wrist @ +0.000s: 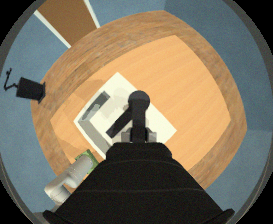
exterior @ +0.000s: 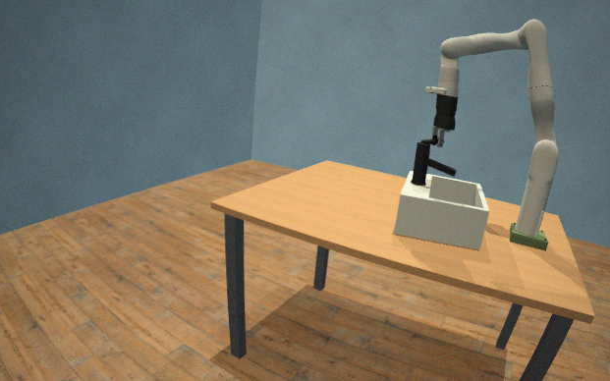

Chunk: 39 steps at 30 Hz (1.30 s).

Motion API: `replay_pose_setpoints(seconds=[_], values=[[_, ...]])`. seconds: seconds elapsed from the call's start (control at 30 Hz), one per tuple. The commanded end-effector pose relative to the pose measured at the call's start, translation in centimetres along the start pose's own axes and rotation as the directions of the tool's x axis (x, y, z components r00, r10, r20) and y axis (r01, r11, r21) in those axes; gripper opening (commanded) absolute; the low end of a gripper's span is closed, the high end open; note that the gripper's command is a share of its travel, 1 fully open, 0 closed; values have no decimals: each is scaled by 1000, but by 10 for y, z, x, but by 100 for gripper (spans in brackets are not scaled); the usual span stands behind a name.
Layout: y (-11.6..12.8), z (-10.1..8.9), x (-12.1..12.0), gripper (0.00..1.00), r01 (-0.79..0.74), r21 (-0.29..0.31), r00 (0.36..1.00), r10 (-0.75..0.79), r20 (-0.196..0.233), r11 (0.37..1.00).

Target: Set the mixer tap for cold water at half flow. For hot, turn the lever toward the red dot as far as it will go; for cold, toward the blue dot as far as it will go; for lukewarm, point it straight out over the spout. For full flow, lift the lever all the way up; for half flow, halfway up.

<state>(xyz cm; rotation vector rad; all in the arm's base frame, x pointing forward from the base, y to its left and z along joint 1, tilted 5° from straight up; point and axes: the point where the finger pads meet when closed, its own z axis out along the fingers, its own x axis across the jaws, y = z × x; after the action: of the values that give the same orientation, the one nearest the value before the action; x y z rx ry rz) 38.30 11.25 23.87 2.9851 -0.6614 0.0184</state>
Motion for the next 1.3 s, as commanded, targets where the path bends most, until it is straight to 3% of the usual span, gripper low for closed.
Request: replay_pose_setpoints(seconds=[0.0,1.27], values=[[0,-1,0,0,0,1,1000,0,-1,1000],[-3,-8,0,0,0,1,1000,0,-1,1000]])
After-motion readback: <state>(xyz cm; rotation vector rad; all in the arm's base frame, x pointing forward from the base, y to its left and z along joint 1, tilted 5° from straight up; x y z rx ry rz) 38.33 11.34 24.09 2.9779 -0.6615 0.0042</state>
